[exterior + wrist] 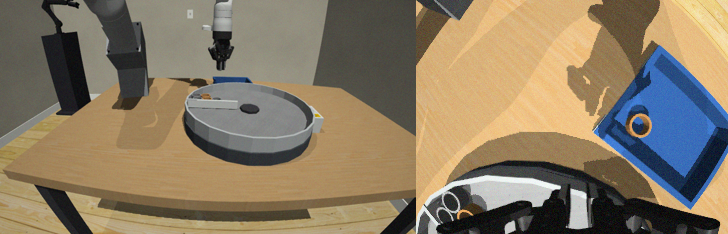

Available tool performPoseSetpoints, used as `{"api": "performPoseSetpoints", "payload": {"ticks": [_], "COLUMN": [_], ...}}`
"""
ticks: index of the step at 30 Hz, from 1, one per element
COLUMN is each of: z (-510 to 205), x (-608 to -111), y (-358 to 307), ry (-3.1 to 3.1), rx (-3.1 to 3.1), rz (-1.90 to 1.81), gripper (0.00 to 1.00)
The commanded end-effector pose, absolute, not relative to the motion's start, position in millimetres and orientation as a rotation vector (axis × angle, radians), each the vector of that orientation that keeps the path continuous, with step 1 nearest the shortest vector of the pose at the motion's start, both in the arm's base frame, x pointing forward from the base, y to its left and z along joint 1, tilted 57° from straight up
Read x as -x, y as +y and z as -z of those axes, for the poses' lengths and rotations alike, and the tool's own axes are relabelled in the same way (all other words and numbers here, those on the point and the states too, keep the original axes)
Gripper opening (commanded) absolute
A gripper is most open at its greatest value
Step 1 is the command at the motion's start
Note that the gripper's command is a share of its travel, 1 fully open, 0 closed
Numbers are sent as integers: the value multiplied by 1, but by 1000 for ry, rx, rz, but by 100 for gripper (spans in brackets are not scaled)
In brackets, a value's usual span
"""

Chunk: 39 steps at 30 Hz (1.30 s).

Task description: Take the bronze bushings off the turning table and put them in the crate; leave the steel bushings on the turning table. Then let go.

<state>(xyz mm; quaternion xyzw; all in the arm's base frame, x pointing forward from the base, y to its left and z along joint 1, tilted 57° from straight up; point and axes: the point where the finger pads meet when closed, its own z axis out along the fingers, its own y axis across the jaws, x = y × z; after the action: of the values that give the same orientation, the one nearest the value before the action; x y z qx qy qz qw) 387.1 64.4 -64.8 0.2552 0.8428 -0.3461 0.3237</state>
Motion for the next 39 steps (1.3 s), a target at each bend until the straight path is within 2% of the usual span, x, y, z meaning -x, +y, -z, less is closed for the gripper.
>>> {"api": "performPoseSetpoints", "payload": {"ticks": [1,15,20,32,39], "z": [47,33,-3,-3,-39], "x": [-379,-373,-359,-359,-345], "y": [47,33,-2,-2,-38], "ry": [2205,2205,2205,2205,2205], "rx": [-688,-688,-688,-688,-687], "rz": [907,906,906,906,906], "gripper": [14,14,14,14,14]}}
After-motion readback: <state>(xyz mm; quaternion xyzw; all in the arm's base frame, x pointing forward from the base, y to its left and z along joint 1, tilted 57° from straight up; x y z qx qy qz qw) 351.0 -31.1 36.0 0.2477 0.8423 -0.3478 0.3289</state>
